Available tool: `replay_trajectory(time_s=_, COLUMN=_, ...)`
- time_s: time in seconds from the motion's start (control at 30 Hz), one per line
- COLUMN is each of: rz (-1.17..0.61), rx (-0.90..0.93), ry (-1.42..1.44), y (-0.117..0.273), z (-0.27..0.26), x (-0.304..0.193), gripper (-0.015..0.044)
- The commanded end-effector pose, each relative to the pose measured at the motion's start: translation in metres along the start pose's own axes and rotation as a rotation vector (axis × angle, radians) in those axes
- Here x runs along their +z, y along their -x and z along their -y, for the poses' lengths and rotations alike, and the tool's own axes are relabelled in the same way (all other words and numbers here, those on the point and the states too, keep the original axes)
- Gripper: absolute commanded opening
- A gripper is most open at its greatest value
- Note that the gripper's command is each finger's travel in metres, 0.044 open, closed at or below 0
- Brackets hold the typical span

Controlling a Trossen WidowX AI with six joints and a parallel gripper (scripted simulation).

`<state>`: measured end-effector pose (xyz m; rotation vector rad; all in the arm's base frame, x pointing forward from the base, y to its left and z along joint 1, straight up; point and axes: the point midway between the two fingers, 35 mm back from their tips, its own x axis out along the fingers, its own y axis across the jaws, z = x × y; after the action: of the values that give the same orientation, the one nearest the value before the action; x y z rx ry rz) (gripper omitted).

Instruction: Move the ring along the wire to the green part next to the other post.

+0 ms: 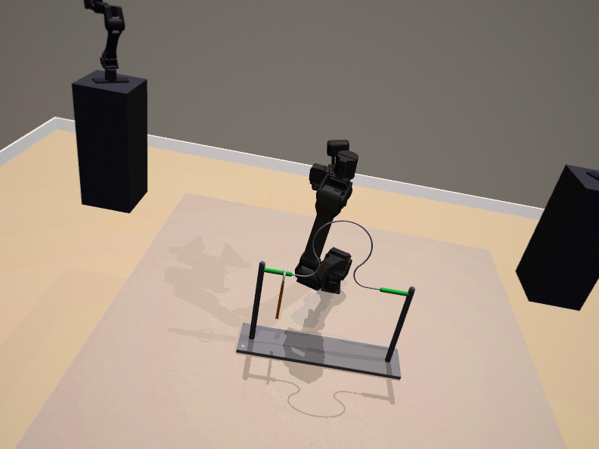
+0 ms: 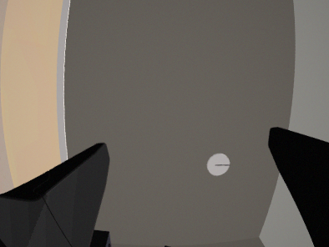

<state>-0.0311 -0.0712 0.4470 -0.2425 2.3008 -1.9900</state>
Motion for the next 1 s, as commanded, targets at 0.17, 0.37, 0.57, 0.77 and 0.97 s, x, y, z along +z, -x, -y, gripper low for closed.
replay_trajectory(time_s=0.17, rz=-0.087, rx=0.002, ry=-0.001, y=-0.013, z=0.003, x=-0.010, gripper=0.0242)
replay_trajectory(time_s=0.37, rz=-0.263, rx=0.005, ry=0.000, y=-0.034, z=0.008, x=-0.034, gripper=0.0160)
replay_trajectory(time_s=0.57, rz=-0.438, rx=0.007, ry=0.005, y=-0.049, z=0.012, x=-0.064, gripper=0.0160)
replay_trajectory(time_s=0.77, rz=-0.612, rx=0.008, ry=0.013, y=-0.055, z=0.014, x=-0.097, gripper=0.0160)
replay_trajectory(time_s=0.97, rz=-0.790, rx=0.011, ry=0.028, y=-0.053, z=0.016, x=-0.131, gripper=0.0160)
